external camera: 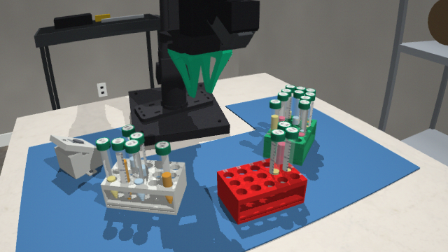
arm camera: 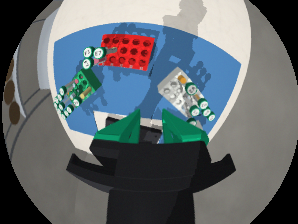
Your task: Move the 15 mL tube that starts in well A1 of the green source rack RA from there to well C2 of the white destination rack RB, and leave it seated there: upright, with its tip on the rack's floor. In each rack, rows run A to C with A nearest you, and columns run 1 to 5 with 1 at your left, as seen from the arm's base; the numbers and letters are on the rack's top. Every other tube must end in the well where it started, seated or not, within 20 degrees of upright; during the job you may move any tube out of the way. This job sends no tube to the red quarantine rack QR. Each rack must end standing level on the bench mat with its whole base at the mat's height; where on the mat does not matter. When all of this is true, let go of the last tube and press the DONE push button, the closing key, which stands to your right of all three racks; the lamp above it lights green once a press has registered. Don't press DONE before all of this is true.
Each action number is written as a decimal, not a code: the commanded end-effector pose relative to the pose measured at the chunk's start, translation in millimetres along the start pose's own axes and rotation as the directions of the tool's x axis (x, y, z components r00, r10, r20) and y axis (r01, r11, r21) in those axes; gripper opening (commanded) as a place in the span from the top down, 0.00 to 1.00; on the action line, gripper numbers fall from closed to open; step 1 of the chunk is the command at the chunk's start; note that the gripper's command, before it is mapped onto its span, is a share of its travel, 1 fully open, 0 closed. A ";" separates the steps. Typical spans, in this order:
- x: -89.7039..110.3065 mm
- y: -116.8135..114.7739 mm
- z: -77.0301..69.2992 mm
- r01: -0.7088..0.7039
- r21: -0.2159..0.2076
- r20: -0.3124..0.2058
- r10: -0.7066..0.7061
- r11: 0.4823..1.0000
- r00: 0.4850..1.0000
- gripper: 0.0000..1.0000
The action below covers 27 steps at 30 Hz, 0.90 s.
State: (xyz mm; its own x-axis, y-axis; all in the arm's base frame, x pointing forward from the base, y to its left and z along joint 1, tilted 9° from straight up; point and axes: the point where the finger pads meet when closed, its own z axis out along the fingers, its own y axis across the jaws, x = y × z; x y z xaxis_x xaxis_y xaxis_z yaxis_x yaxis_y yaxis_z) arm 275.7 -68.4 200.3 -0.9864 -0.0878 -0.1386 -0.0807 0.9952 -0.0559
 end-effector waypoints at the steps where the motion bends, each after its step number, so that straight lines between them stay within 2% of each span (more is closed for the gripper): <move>1: -2.6 -12.5 -6.8 0.047 0.001 0.025 -0.047 0.999 0.999 0.70; 3: -2.6 -12.5 -6.8 0.047 0.001 0.025 -0.047 0.999 0.999 0.70; 18: -4.5 -88.9 -8.4 0.048 0.004 0.024 -0.048 0.999 0.999 0.70; 27: -4.0 -82.9 -8.1 0.048 0.003 0.024 -0.048 0.999 0.999 0.70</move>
State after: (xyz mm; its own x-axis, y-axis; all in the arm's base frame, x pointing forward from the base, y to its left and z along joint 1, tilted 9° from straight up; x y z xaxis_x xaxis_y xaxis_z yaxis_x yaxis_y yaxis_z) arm 285.4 -151.4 207.2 -0.9810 -0.1338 -0.1405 -0.1271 0.9903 -0.0558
